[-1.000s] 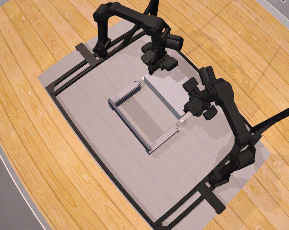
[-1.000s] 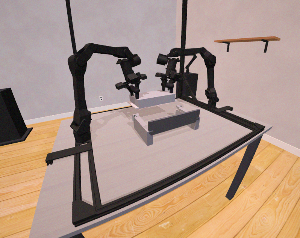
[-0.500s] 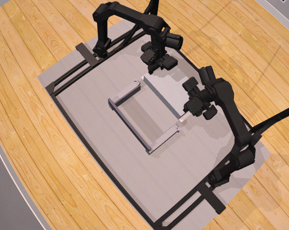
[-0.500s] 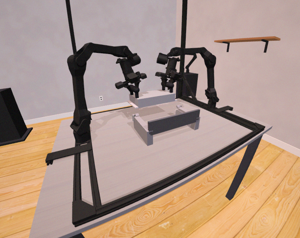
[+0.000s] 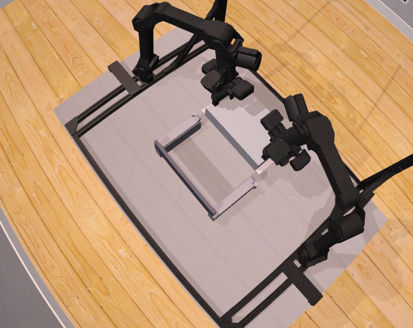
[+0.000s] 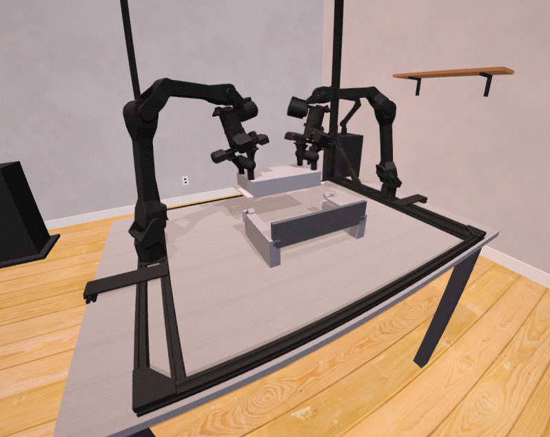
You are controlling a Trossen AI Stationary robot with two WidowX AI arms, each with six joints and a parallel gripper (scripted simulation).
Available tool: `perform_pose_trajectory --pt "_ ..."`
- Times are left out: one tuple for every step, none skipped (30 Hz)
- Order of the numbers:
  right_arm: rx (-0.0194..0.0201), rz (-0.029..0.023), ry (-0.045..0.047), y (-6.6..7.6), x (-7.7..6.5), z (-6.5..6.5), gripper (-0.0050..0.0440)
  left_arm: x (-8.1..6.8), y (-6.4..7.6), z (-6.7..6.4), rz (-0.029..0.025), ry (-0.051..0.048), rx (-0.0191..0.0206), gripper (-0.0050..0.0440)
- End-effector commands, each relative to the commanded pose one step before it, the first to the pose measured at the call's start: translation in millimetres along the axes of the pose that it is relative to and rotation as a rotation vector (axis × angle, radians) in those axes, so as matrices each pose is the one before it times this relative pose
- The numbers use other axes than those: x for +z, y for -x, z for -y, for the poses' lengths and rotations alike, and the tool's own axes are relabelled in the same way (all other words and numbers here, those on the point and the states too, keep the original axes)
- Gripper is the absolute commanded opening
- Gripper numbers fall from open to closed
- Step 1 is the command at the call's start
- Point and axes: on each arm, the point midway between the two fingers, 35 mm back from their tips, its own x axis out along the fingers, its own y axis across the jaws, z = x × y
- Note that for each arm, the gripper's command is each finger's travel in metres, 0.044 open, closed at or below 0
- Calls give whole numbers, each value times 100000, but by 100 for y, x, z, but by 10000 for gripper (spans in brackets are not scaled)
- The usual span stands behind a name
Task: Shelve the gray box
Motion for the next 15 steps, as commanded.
perform_pose_trajectory --pt "3224 -1382 -797 1166 19 -215 0 72 993 418 -866 -80 -2993 0" --pt "0 0 0 0 0 0 0 0 0 0 0 0 0 0" --pt "0 0 0 -18 -3 4 0 -2 -18 -3 0 0 0 0" --pt "0 0 0 -35 -5 9 0 -5 -36 -7 0 0 0 0" --pt "-1 0 0 -53 -8 13 0 -7 -54 -10 0 0 1 0" --pt "-1 0 0 -72 -10 18 0 -10 -73 -14 0 0 1 0" --pt "-1 0 0 -88 -13 22 0 -12 -89 -17 0 0 1 0" --pt "-1 0 0 -102 -14 26 0 -14 -104 -20 0 0 1 0" --pt "0 0 0 0 0 0 0 0 0 0 0 0 0 0" --pt "0 0 0 0 0 0 0 0 0 0 0 0 0 0" --pt "-1 0 0 -108 -15 28 0 -14 -110 -22 0 0 1 0" --pt "-1 0 0 -109 -15 29 0 -14 -111 -23 0 0 1 0" --pt "-1 0 0 -109 -15 29 0 -14 -111 -23 0 0 1 0" --pt "-1 0 0 -109 -15 30 0 -14 -111 -24 0 0 1 0" --pt "-1 0 0 -109 -14 30 0 -14 -111 -24 0 0 1 0"
